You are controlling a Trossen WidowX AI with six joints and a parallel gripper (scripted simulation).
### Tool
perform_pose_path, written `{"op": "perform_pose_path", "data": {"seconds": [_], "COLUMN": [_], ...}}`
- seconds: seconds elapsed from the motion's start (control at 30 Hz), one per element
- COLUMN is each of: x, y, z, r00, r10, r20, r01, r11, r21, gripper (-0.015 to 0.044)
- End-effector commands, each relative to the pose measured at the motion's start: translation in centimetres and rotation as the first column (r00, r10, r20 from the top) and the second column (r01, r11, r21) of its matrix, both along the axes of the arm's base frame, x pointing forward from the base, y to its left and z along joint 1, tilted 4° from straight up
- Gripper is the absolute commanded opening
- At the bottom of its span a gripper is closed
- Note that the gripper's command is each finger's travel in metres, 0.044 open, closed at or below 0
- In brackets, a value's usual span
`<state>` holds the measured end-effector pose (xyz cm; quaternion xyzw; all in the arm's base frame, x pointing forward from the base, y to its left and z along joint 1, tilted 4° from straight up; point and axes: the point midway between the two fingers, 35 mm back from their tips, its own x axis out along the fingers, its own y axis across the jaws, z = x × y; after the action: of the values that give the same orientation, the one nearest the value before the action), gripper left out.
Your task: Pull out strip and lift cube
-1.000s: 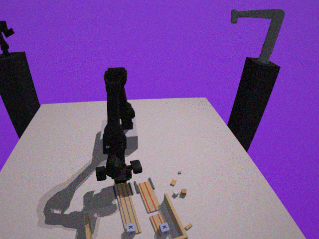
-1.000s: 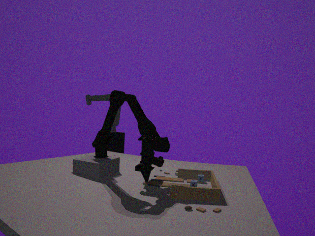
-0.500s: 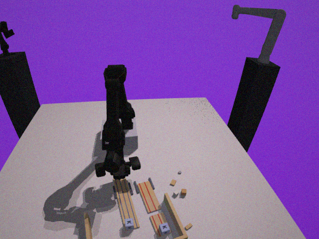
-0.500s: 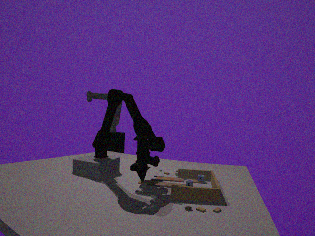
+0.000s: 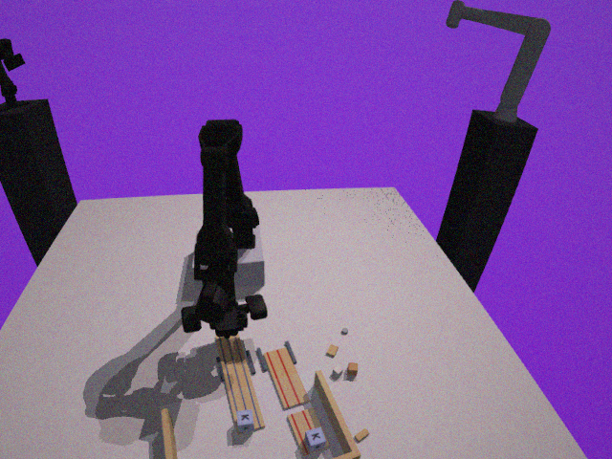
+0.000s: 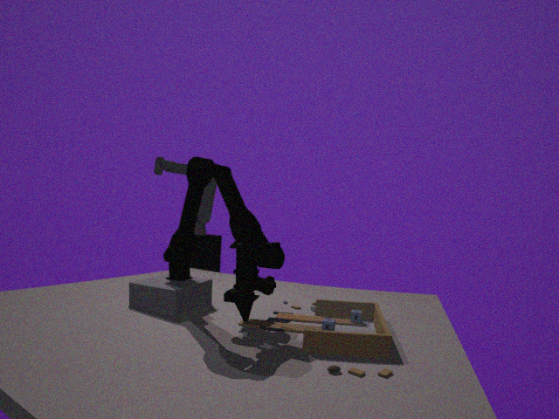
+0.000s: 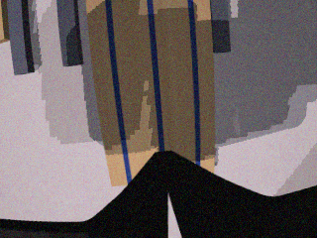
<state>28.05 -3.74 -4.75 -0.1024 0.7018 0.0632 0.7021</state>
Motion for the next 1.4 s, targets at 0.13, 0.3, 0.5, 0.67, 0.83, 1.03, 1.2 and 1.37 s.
{"op": "perform_pose_path", "data": {"seconds": [0.13, 0.3, 0.5, 0.67, 0.83, 1.03, 1.2, 1.37], "x": [-2.1, -2.8, -3.6, -4.2, -4.8, -5.6, -6.1, -6.7], "y": [-0.3, -0.5, -0.7, -0.9, -1.0, -1.2, -1.4, -1.5], "z": [-0.6, -0.6, -0.6, -0.6, -0.5, -0.5, -0.5, -0.5], "r00": [0.999, 0.999, 0.999, 0.999, 0.999, 0.999, 0.999, 0.999], "r10": [0.002, 0.002, 0.002, 0.002, 0.002, 0.002, 0.002, 0.002], "r20": [-0.033, -0.034, -0.035, -0.035, -0.036, -0.036, -0.037, -0.037], "r01": [-0.002, -0.002, -0.002, -0.002, -0.002, -0.002, -0.002, -0.002], "r11": [1.0, 1.0, 1.0, 1.0, 1.0, 1.0, 1.0, 1.0], "r21": [-0.001, -0.001, -0.001, -0.001, -0.001, -0.002, -0.002, -0.002], "gripper": [0.0, 0.0, 0.0, 0.0, 0.0, 0.0, 0.0, 0.0]}}
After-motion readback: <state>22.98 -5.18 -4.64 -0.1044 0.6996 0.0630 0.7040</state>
